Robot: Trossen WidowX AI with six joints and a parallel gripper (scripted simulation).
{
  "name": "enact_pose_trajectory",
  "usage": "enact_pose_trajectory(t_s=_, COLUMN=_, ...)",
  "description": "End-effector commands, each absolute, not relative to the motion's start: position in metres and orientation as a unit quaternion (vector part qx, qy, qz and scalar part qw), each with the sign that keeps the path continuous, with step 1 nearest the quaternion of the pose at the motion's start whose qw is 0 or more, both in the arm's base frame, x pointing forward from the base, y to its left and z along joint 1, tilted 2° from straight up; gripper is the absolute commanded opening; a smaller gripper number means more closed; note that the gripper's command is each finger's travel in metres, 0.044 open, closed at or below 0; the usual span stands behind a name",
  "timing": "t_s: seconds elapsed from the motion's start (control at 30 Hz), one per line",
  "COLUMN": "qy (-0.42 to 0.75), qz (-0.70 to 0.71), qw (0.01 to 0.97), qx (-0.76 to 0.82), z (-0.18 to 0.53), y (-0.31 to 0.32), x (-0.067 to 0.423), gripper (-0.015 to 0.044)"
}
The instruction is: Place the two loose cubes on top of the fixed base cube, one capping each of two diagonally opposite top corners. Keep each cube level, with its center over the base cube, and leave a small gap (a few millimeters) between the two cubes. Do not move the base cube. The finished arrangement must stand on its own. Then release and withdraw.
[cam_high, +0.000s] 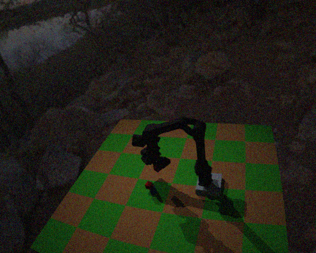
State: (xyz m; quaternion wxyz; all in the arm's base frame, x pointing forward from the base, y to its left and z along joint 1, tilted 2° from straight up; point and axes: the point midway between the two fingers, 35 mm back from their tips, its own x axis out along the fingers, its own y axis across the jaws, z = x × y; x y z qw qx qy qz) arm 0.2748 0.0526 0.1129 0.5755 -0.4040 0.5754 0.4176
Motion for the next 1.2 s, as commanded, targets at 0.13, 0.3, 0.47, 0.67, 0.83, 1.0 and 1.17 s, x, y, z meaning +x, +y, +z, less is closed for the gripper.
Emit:
enact_pose_trajectory(t_s=0.13, qy=0.616, qz=0.354, qw=0.616, qx=-0.341, z=0.112, y=0.068, x=0.274, gripper=0.0105)
enact_pose_trajectory(t_s=0.3, qy=0.639, qz=0.310, qw=0.638, qx=-0.297, z=0.111, y=0.078, x=0.273, gripper=0.0105)
enact_pose_trajectory(t_s=0.47, qy=0.659, qz=0.266, qw=0.657, qx=-0.251, z=0.110, y=0.088, x=0.271, gripper=0.0105)
enact_pose_trajectory(t_s=0.67, qy=0.679, qz=0.210, qw=0.676, qx=-0.195, z=0.109, y=0.100, x=0.269, gripper=0.0105)
enact_pose_trajectory(t_s=0.83, qy=0.692, qz=0.163, qw=0.688, qx=-0.147, z=0.109, y=0.110, x=0.267, gripper=0.0105)
enact_pose_trajectory(t_s=1.0, qy=0.701, qz=0.115, qw=0.697, qx=-0.099, z=0.108, y=0.119, x=0.264, gripper=0.0105)
enact_pose_trajectory(t_s=1.17, qy=0.708, qz=0.066, qw=0.702, qx=-0.050, z=0.107, y=0.129, x=0.261, gripper=0.0105)
